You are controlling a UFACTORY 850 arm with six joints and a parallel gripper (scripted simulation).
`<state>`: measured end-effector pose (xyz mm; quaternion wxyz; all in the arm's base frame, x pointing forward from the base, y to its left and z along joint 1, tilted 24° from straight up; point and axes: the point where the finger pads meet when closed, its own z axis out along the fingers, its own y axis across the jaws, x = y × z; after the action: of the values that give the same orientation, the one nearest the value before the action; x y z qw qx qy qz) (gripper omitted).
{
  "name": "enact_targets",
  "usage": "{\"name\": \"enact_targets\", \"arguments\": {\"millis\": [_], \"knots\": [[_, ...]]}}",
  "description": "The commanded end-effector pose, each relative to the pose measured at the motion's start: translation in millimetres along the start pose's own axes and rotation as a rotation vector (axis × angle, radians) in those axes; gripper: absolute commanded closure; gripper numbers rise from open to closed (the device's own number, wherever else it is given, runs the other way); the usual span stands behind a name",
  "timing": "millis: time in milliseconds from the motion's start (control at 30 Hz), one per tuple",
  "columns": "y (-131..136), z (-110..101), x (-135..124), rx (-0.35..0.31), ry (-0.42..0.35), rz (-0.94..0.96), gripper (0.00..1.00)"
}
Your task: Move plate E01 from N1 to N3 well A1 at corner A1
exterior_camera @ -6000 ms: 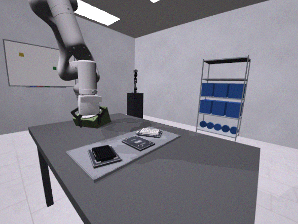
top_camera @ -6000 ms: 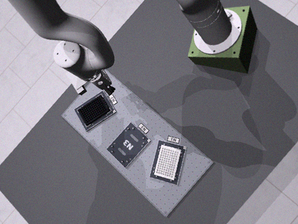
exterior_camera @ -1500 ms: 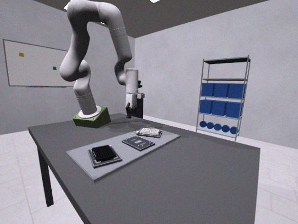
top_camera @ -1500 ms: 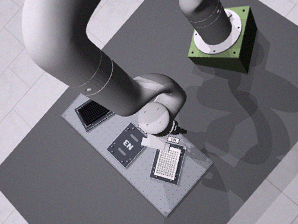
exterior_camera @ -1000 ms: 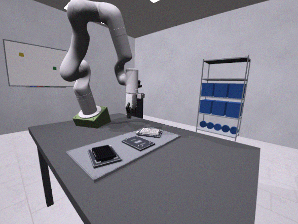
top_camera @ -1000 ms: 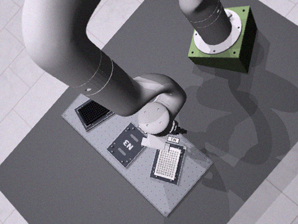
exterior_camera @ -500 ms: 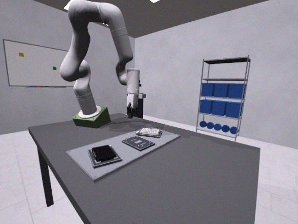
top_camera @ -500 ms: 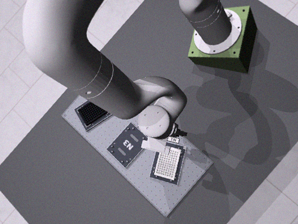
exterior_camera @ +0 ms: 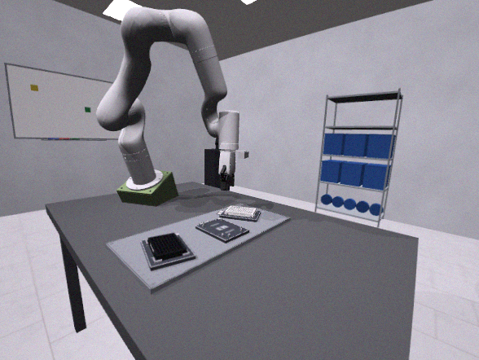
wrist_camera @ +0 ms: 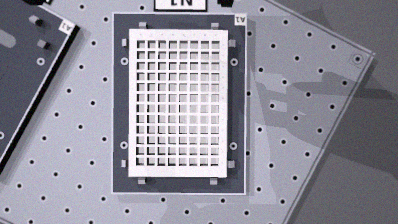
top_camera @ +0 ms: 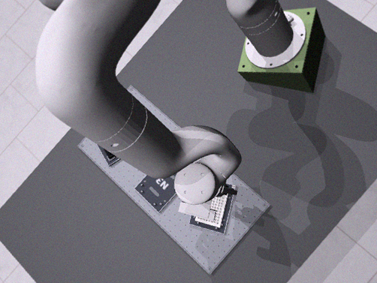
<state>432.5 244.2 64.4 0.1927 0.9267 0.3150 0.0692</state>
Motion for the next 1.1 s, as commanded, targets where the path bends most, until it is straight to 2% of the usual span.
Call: {"name": "enact_targets", "arguments": {"millis": [0, 233, 867, 1067], "knots": [[-5.7, -0.2, 24.3, 0.001, -0.002, 0.000, 0.00], [-14.5, -0.2, 58.2, 0.001, -0.002, 0.000, 0.00], [-15.4, -0.2, 61.5, 0.001, -0.002, 0.000, 0.00], [-15.4, 9.8, 61.5, 0.001, -0.002, 0.000, 0.00]]}}
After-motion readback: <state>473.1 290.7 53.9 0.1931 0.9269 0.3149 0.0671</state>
